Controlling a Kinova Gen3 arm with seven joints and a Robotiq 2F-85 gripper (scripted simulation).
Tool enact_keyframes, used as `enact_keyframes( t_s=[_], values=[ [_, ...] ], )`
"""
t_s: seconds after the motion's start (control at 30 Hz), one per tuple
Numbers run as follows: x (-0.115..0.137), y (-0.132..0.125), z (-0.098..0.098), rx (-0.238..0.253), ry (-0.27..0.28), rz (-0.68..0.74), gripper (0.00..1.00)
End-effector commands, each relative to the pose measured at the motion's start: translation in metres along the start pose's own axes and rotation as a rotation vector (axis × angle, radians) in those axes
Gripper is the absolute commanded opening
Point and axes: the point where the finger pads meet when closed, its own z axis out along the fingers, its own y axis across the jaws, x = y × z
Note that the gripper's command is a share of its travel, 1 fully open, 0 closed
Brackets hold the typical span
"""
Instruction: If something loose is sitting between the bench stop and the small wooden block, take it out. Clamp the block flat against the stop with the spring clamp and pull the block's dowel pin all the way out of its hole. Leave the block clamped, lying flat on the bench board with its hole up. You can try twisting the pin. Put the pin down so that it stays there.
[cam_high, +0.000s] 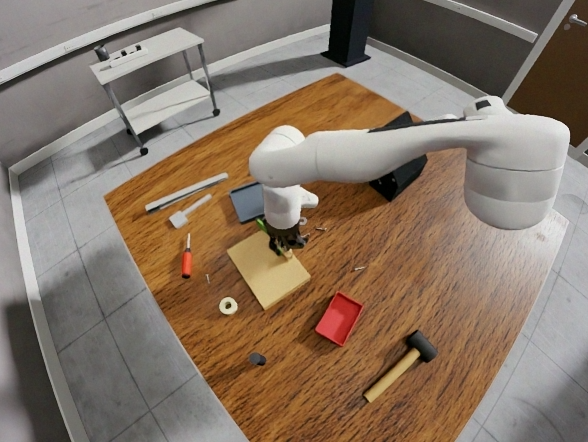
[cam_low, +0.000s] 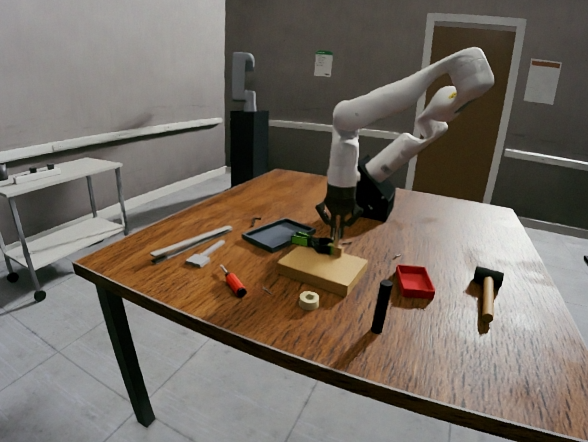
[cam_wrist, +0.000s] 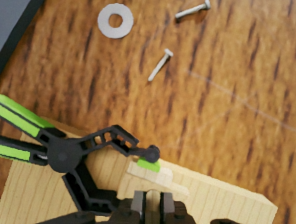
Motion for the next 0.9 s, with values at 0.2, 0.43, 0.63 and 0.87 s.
enact_keyframes(
  t_s=[0.2,0.43,0.63,0.87],
  values=[
    [-0.0005,-0.0004,-0.0011,0.001,-0.002,-0.040,0.10],
    [-0.0005,-0.0004,-0.0011,0.001,-0.002,-0.061,0.10],
    [-0.0005,-0.0004,-0.0011,0.001,-0.002,-0.087,0.10],
    [-0.0005,-0.0004,-0.0011,0.001,-0.002,-0.116,0.10]
  ],
)
